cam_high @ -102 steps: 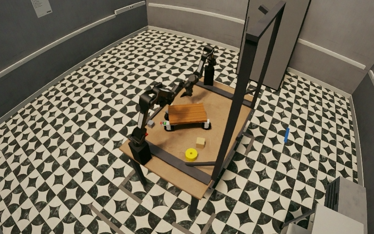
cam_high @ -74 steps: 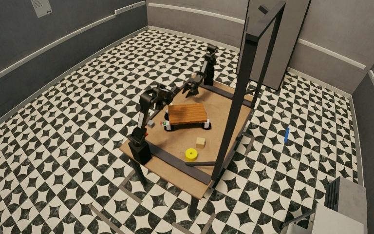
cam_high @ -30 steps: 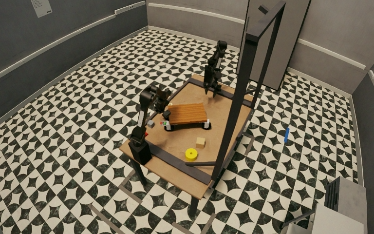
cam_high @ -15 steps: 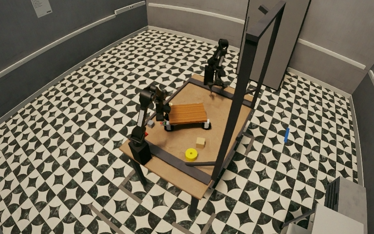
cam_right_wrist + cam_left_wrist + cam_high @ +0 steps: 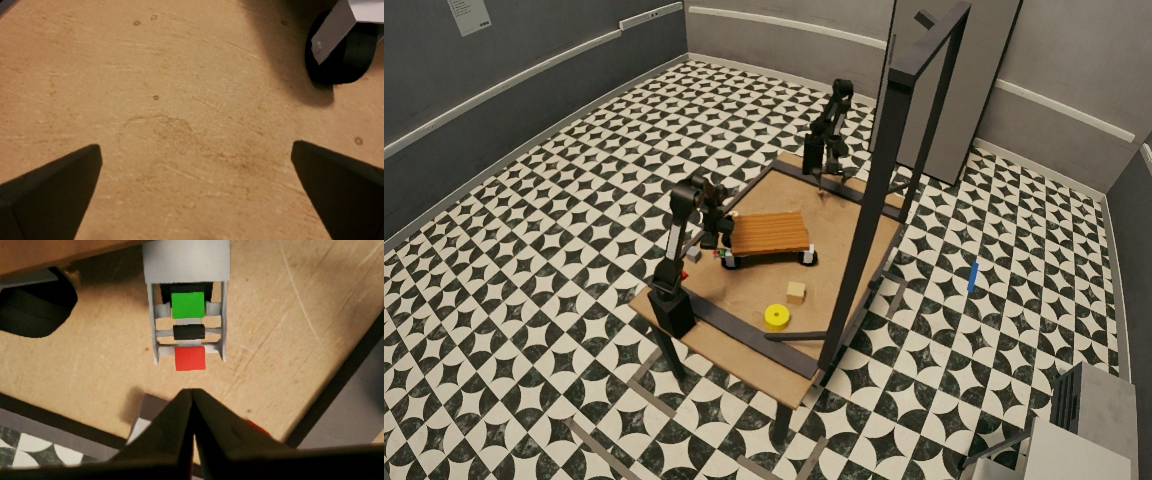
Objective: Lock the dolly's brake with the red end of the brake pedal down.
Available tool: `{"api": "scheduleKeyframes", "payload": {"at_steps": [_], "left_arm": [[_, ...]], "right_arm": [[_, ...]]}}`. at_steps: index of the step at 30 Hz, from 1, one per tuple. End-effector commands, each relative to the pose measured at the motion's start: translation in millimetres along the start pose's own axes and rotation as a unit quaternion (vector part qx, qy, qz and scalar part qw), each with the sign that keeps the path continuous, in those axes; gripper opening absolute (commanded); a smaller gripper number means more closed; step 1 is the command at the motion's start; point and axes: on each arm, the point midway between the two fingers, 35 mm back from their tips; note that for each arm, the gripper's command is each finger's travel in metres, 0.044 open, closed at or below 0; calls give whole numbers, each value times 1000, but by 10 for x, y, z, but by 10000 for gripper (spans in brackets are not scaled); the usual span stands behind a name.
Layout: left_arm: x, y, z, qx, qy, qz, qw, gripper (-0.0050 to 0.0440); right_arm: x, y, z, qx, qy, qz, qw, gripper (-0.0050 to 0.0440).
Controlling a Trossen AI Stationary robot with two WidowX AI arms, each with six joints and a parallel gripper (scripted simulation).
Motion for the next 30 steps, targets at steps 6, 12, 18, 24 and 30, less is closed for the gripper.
{"api": "scheduleKeyframes", "payload": {"at_steps": [6,12,18,24,30], "left_arm": [[-17,20,17,-4,-3,-5,1000,-50],[-17,-79,14,-3,-3,-5,1000,-50],[-17,-145,12,-2,-3,-5,1000,-50],[-17,-245,6,-2,-2,-4,1000,-50],[-8,-312,-19,3,0,-3,1000,-50]], "right_arm": [[-37,9,20,-3,-3,-6,1000,440],[-37,9,20,-3,-3,-6,1000,440],[-37,9,20,-3,-3,-6,1000,440],[-37,9,20,-3,-3,-6,1000,440],[-37,9,20,-3,-3,-6,1000,440]]}}
Point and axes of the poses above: on each arm, the point midway between the two fingers, 35 mm back from their tips, its own y axis back along the fingers, its own z axis across the jaws, x = y × z
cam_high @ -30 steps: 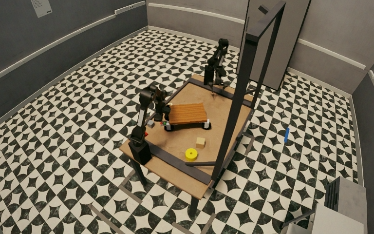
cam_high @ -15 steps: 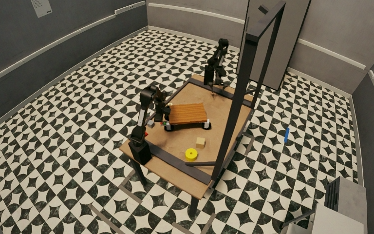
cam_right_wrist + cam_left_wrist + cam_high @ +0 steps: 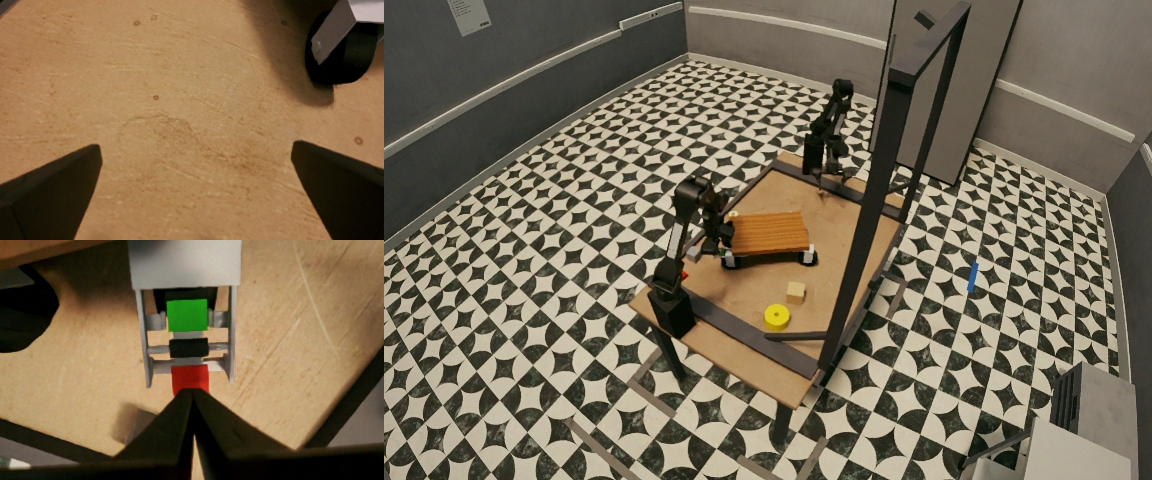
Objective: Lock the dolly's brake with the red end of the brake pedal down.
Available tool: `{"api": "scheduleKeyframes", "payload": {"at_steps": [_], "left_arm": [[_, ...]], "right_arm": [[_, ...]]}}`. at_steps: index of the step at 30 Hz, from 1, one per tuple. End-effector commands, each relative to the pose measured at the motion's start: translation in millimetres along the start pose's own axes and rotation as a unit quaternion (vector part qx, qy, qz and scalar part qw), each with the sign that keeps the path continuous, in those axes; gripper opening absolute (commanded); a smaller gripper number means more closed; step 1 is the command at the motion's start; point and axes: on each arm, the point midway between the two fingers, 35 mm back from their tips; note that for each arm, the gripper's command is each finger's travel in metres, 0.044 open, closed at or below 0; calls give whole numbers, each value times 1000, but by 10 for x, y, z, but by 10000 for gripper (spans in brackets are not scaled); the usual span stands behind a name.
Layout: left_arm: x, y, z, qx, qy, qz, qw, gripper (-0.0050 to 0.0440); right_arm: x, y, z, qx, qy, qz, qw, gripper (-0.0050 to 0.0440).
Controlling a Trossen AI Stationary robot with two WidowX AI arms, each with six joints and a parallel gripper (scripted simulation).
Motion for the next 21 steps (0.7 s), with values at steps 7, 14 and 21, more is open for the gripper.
{"api": "scheduleKeyframes", "payload": {"at_steps": [7,14,21], "left_arm": [[-24,-1,21,-7,0,-5,1000,-50],[-25,-48,23,-7,0,-5,1000,-50],[-25,-82,24,-6,0,-5,1000,-50]], "right_arm": [[-37,9,20,-3,-3,-6,1000,440],[-37,9,20,-3,-3,-6,1000,440],[-37,9,20,-3,-3,-6,1000,440]]}}
Point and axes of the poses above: on each arm, the point midway between the two fingers, 35 mm back from their tips, its own y axis back along the fingers, its own z axis across the jaws, x = y × z
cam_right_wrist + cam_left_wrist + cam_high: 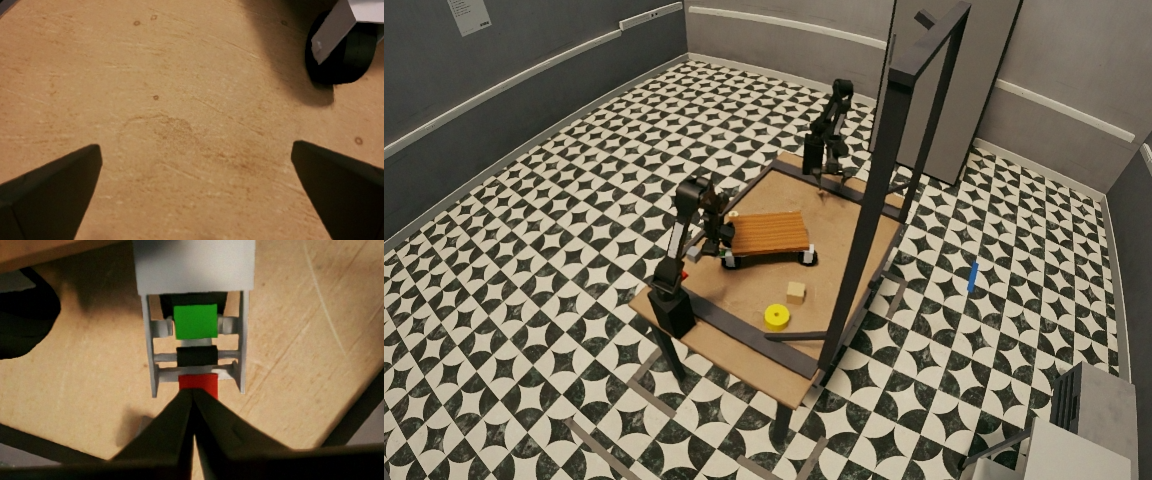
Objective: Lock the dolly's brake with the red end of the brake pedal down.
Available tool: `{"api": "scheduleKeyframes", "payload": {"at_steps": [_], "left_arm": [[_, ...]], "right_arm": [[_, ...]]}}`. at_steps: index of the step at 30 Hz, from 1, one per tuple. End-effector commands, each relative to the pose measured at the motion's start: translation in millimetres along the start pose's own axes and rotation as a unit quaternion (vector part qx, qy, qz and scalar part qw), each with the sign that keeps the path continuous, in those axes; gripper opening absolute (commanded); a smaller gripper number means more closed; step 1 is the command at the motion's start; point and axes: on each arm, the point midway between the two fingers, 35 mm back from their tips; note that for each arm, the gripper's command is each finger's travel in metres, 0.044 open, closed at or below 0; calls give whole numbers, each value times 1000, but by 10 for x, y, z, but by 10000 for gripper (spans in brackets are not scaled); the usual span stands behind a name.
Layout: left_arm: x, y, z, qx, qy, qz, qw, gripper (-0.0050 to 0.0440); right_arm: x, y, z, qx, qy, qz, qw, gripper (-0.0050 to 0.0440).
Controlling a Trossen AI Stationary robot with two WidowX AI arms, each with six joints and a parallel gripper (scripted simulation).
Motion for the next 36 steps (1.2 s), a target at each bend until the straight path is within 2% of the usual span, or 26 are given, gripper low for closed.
{"api": "scheduleKeyframes", "payload": {"at_steps": [1,36], "left_arm": [[-14,-9,-5,-1,1,-3,1000,-50],[-12,-150,-10,0,1,-3,1000,-50]], "right_arm": [[-37,9,20,-3,-3,-6,1000,440],[-37,9,20,-3,-3,-6,1000,440]]}}
Point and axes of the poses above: on each arm, the point midway between the two fingers, 35 mm back from their tips, its own y axis back along the fingers, its own z axis across the jaws, x = y × z
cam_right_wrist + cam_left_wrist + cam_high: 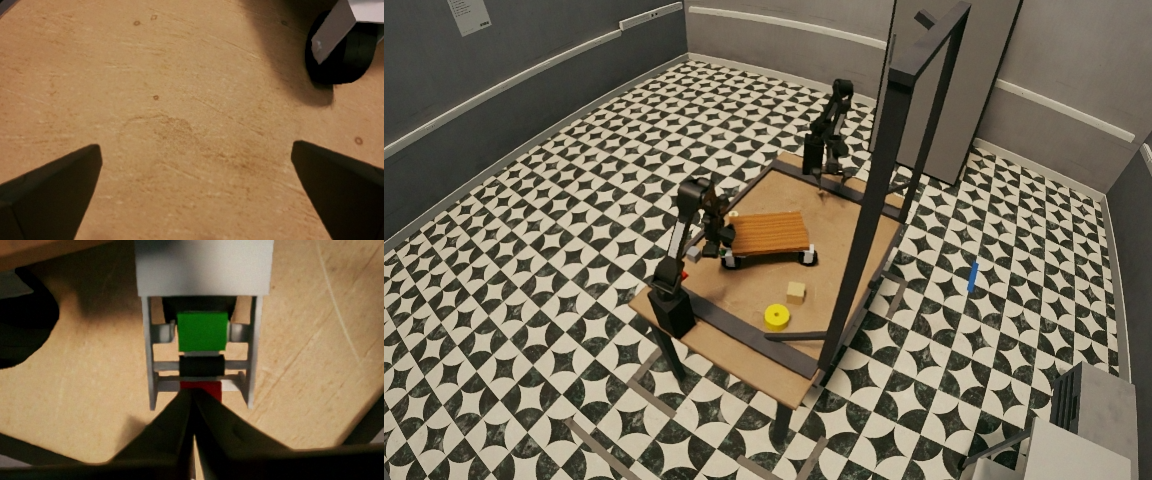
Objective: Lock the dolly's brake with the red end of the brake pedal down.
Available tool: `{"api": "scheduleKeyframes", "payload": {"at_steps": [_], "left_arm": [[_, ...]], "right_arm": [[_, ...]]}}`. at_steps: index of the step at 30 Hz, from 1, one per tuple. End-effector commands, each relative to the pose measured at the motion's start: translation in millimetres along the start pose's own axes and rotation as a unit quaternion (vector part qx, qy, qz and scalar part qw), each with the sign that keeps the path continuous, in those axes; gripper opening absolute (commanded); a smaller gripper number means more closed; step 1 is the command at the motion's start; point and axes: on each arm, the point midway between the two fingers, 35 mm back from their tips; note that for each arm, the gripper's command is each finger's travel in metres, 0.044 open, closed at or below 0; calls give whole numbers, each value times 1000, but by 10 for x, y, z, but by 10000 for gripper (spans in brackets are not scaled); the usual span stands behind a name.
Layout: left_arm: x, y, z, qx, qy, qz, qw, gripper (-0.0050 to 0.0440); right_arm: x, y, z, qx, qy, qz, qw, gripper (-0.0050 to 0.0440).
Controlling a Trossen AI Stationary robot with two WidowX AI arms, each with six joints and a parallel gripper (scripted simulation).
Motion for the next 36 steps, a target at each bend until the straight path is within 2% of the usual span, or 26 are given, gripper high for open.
{"api": "scheduleKeyframes", "payload": {"at_steps": [1,36], "left_arm": [[-5,-32,-32,5,1,-1,1000,-50],[-4,-83,-35,5,1,-1,1000,-50]], "right_arm": [[-37,9,20,-3,-3,-6,1000,440],[-37,9,20,-3,-3,-6,1000,440]]}}
Point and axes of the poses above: on each arm, the point midway between the two fingers, 35 mm back from their tips, its own y axis back along the fingers, its own z axis across the jaws, x = y × z
